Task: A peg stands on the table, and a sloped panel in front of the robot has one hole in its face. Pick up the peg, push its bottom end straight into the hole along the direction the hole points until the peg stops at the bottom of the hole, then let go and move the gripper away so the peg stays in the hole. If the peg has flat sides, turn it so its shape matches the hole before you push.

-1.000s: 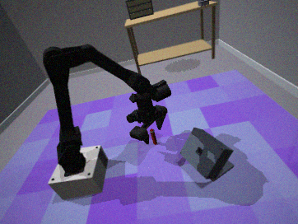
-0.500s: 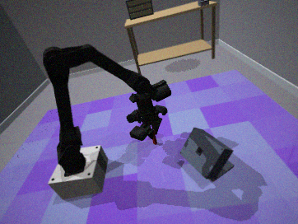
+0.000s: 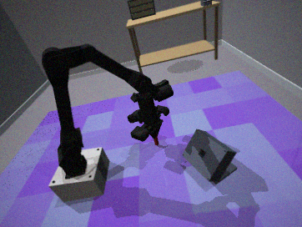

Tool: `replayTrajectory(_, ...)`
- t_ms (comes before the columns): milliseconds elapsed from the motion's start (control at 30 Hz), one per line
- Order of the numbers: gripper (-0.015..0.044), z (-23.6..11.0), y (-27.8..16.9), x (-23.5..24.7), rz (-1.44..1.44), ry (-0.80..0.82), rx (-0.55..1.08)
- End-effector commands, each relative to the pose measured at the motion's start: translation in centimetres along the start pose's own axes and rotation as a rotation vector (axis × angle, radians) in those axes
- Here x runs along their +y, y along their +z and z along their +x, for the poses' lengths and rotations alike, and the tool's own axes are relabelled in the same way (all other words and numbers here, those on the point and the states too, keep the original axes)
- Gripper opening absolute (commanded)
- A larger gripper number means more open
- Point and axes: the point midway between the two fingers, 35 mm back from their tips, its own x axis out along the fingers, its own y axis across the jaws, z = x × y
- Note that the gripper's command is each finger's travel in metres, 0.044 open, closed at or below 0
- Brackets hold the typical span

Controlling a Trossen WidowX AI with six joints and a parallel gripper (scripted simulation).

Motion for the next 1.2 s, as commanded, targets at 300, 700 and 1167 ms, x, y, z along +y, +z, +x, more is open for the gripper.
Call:
replayTrajectory(300, 0.0, -6.2, -0.1, -0.4, -0.003, -0.003, 0.006)
replayTrajectory(700, 0.0, -7.2, -0.6, -0.4, 0.014, -0.022, -0.002)
replayTrajectory(1167, 0.0, -7.2, -2.0, 0.1, 0.058, -0.075, -0.021)
